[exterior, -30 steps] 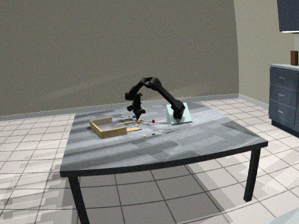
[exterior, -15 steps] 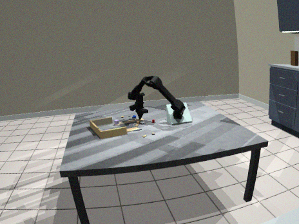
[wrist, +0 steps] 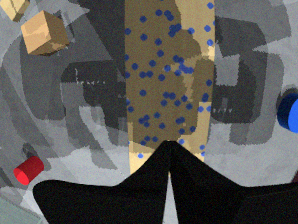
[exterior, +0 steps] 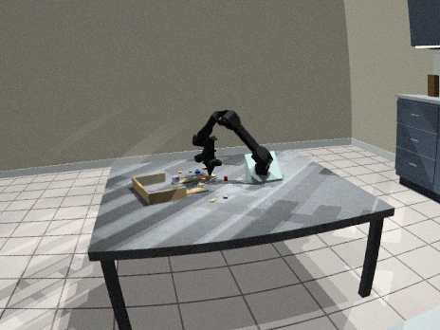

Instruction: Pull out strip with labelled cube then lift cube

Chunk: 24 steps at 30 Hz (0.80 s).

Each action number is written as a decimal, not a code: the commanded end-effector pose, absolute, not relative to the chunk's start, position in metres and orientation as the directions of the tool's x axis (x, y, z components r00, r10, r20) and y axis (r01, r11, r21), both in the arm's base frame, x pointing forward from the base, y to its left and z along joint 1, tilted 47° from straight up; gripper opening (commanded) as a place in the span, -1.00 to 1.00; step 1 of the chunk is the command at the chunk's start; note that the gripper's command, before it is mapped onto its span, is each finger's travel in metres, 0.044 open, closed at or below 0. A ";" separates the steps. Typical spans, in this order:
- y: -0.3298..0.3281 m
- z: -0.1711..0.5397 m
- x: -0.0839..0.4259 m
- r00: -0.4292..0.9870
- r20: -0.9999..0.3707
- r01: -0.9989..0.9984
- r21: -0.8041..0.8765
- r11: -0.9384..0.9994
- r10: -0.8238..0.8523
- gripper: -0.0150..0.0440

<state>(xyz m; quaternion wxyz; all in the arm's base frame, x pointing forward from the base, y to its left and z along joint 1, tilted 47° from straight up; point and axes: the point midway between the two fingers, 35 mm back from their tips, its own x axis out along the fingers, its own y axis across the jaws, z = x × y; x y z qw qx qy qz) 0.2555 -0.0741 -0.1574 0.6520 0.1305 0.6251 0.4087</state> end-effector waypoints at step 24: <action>-0.097 -0.125 0.281 -0.144 -0.703 -0.505 0.658 0.559 0.696 0.04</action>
